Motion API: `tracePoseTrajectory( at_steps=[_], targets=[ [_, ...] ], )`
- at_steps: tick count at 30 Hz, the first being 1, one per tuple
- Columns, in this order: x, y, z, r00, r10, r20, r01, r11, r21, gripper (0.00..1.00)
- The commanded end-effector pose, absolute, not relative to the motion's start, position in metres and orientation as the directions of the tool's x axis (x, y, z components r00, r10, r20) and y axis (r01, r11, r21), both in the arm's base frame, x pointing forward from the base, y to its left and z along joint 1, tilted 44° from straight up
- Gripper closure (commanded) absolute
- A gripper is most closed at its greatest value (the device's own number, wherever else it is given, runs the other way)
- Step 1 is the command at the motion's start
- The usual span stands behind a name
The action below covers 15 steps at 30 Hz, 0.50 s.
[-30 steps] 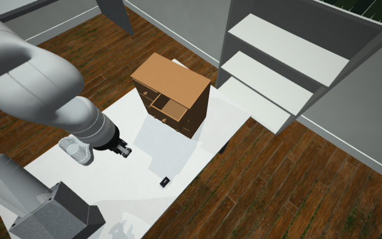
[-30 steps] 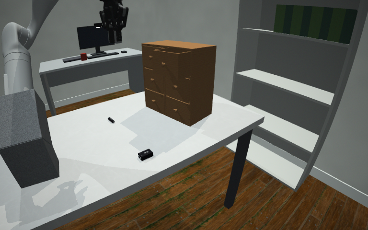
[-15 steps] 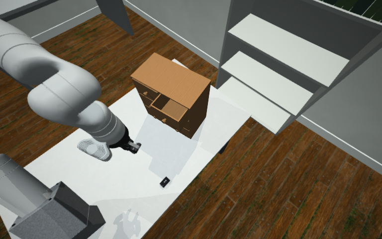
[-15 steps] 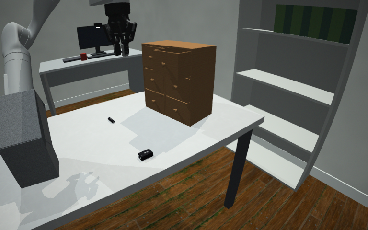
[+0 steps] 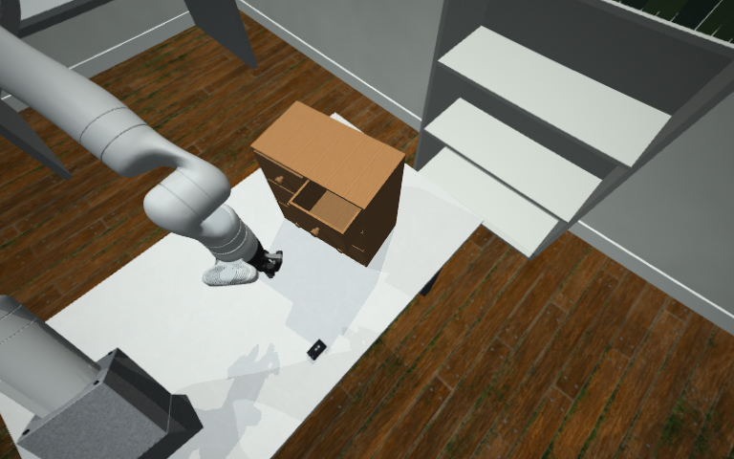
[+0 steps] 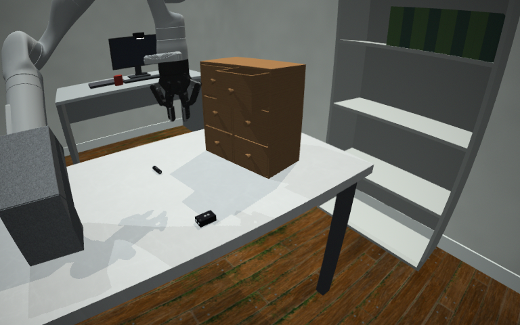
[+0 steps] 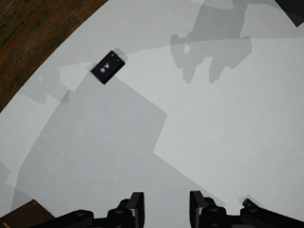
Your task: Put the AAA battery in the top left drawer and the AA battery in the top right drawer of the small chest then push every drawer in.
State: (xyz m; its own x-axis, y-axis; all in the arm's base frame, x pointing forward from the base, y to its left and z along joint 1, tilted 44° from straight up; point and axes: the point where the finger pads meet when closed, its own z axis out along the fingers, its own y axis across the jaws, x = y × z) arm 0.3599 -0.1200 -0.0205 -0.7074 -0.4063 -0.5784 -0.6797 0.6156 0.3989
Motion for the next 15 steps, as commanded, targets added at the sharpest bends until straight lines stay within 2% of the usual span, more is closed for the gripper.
tracePoseTrajectory(
  at_steps=[1,13,15],
  targets=[
    [0.366,-0.085,-0.023,-0.641,-0.461,-0.613,-0.745,0.567,0.352,0.67],
    [0.370,0.039,-0.022,-0.219,-0.676,-0.704,-0.959,0.281,0.029,0.67],
    [0.370,0.039,-0.022,-0.219,-0.676,-0.704,-0.959,0.281,0.029,0.67]
  ],
)
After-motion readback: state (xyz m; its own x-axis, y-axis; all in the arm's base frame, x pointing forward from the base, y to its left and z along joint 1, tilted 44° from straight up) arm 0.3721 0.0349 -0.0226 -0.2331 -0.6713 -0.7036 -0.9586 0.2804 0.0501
